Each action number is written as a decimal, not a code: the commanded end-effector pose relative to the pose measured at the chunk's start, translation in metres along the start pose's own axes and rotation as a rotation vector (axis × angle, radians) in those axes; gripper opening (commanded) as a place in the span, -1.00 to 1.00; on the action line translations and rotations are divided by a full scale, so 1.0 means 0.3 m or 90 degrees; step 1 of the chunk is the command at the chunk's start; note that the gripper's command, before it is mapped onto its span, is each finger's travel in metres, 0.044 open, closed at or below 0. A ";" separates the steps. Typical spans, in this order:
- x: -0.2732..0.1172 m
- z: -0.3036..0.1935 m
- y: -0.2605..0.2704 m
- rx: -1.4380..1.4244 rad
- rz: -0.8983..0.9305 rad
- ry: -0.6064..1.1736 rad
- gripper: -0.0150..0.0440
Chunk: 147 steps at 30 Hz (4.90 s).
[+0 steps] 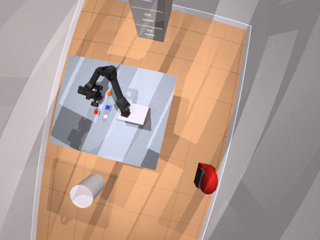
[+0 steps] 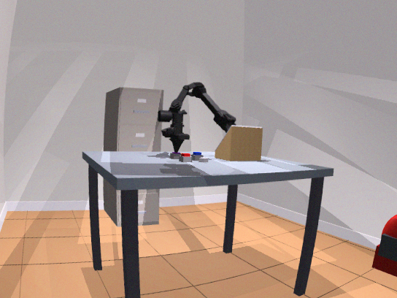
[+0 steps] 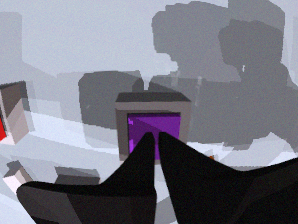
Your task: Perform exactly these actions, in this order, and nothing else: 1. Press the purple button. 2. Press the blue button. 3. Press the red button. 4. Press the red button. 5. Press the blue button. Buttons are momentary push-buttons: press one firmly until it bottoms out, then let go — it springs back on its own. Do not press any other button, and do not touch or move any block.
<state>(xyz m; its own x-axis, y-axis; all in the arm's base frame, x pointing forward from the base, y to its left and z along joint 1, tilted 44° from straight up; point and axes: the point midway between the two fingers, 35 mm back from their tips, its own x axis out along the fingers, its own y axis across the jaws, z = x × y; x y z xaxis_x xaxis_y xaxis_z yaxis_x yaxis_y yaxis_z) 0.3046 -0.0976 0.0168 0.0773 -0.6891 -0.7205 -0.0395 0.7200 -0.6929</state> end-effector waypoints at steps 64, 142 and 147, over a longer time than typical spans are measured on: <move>-0.022 -0.289 0.249 -0.006 0.001 0.004 -0.42; -0.104 0.041 0.478 -0.002 0.004 0.001 -0.42; -0.076 0.042 0.478 -0.002 0.004 0.001 -0.42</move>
<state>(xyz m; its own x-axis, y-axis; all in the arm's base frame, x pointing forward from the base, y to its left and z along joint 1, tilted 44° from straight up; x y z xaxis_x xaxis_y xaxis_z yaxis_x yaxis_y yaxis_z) 0.3115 0.0280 -0.0600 0.0804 -0.6786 -0.7301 -0.0352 0.7301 -0.6824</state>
